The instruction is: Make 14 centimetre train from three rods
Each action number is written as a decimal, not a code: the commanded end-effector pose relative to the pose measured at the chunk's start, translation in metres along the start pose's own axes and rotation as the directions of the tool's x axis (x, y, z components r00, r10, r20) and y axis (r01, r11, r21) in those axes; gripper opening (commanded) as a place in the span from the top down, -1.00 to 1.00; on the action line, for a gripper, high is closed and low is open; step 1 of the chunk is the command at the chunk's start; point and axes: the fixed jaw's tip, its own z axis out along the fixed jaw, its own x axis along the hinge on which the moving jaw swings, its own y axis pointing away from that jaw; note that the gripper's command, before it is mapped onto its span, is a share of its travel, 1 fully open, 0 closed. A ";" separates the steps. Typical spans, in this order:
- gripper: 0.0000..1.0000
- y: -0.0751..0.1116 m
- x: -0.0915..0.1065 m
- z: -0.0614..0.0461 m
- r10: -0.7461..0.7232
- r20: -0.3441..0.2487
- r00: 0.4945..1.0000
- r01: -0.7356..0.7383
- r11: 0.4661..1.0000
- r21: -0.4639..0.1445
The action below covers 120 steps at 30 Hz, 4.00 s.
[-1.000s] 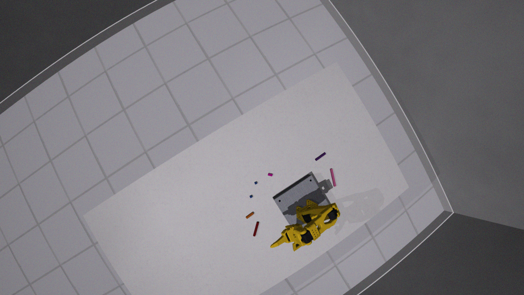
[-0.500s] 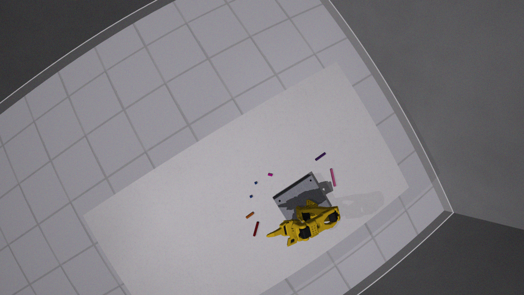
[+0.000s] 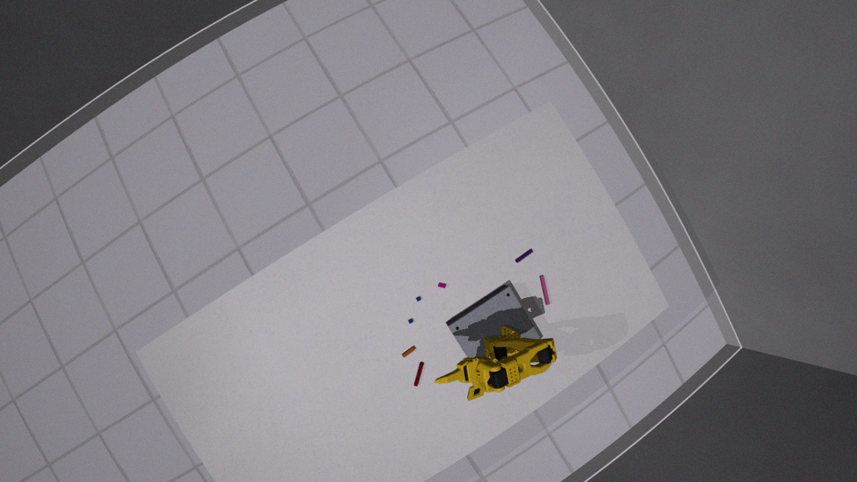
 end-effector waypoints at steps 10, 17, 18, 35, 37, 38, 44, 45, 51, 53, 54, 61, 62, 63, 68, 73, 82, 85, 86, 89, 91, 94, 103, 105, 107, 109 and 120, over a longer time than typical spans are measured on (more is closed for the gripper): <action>-1.00 0.003 0.001 0.001 0.012 -0.002 1.000 -0.012 1.000 -0.013; -1.00 0.003 0.004 0.001 0.026 -0.008 1.000 -0.026 1.000 -0.013; -1.00 0.003 0.004 0.001 0.026 -0.008 1.000 -0.026 1.000 -0.013; -1.00 0.003 0.004 0.002 0.020 -0.008 1.000 -0.020 1.000 -0.014; -1.00 0.003 0.004 0.002 0.020 -0.008 1.000 -0.020 1.000 -0.014; -1.00 0.003 0.004 0.002 0.020 -0.008 1.000 -0.020 1.000 -0.014; -1.00 0.003 0.004 0.002 0.020 -0.008 1.000 -0.020 1.000 -0.014; -1.00 0.003 0.004 0.002 0.020 -0.008 1.000 -0.020 1.000 -0.014; -1.00 0.003 0.004 0.002 0.020 -0.008 1.000 -0.020 1.000 -0.014; -1.00 0.003 0.004 0.002 0.020 -0.008 1.000 -0.020 1.000 -0.014; -1.00 0.003 0.004 0.002 0.020 -0.008 1.000 -0.020 1.000 -0.014; -1.00 0.003 0.004 0.002 0.020 -0.008 1.000 -0.020 1.000 -0.014; -1.00 0.003 0.004 0.002 0.020 -0.008 1.000 -0.020 1.000 -0.014; -1.00 0.003 0.004 0.002 0.020 -0.008 1.000 -0.020 1.000 -0.014; -1.00 0.003 0.004 0.002 0.020 -0.008 1.000 -0.020 1.000 -0.014; -1.00 0.003 0.004 0.002 0.020 -0.008 1.000 -0.020 1.000 -0.014; -1.00 0.003 0.005 0.001 0.033 -0.012 0.999 -0.033 0.999 -0.013; -1.00 0.003 0.011 0.001 0.078 -0.026 0.997 -0.078 0.997 -0.012; -1.00 0.003 0.014 0.001 0.101 -0.033 0.994 -0.102 0.995 -0.011; -1.00 0.004 0.026 0.001 0.194 -0.061 0.979 -0.195 0.981 -0.005; -1.00 0.005 0.030 0.000 0.230 -0.072 0.970 -0.231 0.973 -0.002; -1.00 0.007 0.040 0.000 0.308 -0.095 0.947 -0.309 0.951 0.005; -1.00 0.024 0.076 -0.006 0.587 -0.177 0.790 -0.587 0.807 0.053; -1.00 0.026 0.080 -0.007 0.614 -0.185 0.768 -0.615 0.787 0.060; -1.00 0.027 0.081 -0.007 0.628 -0.189 0.755 -0.629 0.775 0.064; -1.00 0.027 0.081 -0.007 0.628 -0.189 0.755 -0.629 0.775 0.064; -1.00 0.028 0.082 -0.007 0.632 -0.190 0.751 -0.633 0.771 0.065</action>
